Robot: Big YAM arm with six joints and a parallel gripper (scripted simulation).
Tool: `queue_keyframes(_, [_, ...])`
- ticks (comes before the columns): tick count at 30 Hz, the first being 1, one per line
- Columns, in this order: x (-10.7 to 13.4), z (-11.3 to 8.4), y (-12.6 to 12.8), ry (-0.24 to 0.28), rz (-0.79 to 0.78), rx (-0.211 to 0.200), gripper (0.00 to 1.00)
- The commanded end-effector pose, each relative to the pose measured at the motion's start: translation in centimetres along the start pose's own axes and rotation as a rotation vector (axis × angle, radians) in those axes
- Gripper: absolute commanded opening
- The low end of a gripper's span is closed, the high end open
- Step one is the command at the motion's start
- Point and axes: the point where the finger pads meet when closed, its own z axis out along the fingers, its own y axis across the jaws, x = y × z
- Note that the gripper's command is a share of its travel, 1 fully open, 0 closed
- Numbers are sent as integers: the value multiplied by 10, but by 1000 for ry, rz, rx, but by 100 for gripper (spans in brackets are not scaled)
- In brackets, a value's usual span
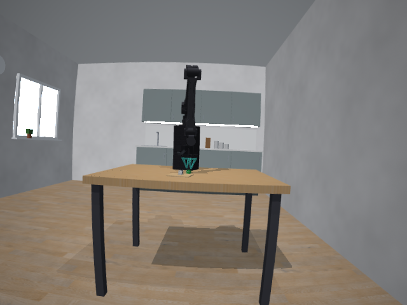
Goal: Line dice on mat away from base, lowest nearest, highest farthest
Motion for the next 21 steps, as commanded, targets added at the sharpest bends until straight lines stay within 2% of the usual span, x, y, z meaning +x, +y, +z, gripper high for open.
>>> queue_keyframes(1, [-1,-2,-6,-6,8,-2,39])
queue_keyframes(12, [-1,-2,-6,-6,8,-1,39])
queue_keyframes(21, [-5,11,-3,-9,8,-5,39])
